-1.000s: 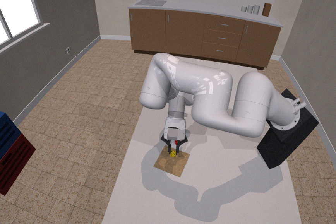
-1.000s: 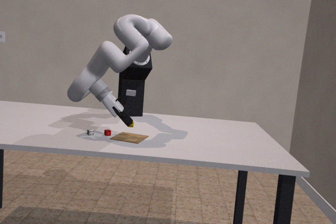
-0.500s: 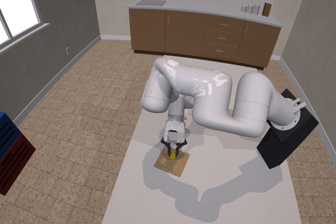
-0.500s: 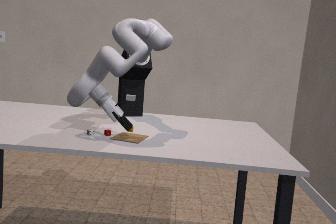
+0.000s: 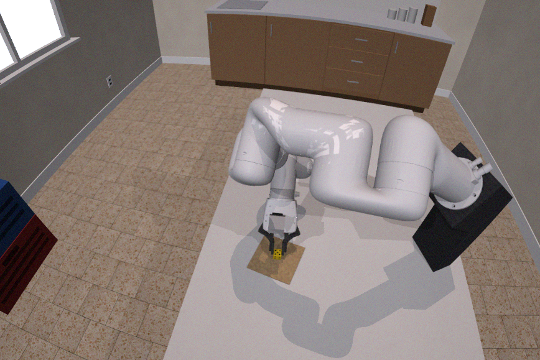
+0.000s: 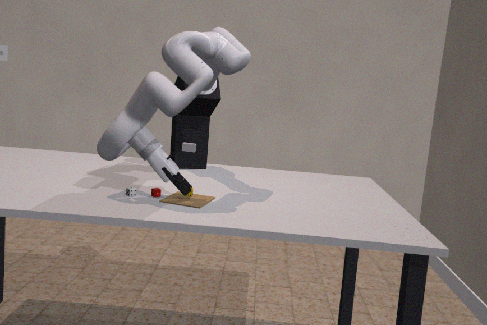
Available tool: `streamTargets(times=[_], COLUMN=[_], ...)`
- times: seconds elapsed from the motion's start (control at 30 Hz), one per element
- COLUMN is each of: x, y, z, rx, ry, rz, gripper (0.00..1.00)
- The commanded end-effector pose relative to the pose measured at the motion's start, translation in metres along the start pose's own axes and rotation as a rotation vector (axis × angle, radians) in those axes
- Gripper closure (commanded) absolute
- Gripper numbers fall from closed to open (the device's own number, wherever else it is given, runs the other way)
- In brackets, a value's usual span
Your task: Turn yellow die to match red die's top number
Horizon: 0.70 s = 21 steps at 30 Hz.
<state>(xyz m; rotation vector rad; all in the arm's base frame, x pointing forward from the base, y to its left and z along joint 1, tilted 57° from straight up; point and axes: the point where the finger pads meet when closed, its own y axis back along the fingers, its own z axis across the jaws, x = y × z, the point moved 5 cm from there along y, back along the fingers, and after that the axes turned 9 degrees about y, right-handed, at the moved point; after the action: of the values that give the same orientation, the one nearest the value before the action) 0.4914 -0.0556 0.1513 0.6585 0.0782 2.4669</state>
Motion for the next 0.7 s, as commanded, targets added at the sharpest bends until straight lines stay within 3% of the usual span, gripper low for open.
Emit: streamTargets(times=[0.0,0.67], x=[-0.0021,-0.0035], y=[-0.0013,-0.0027], z=[0.0003,0.0001], rx=[-0.001,-0.001], ry=[0.001,0.001], rz=[0.0,0.0], gripper=[0.79,0.79])
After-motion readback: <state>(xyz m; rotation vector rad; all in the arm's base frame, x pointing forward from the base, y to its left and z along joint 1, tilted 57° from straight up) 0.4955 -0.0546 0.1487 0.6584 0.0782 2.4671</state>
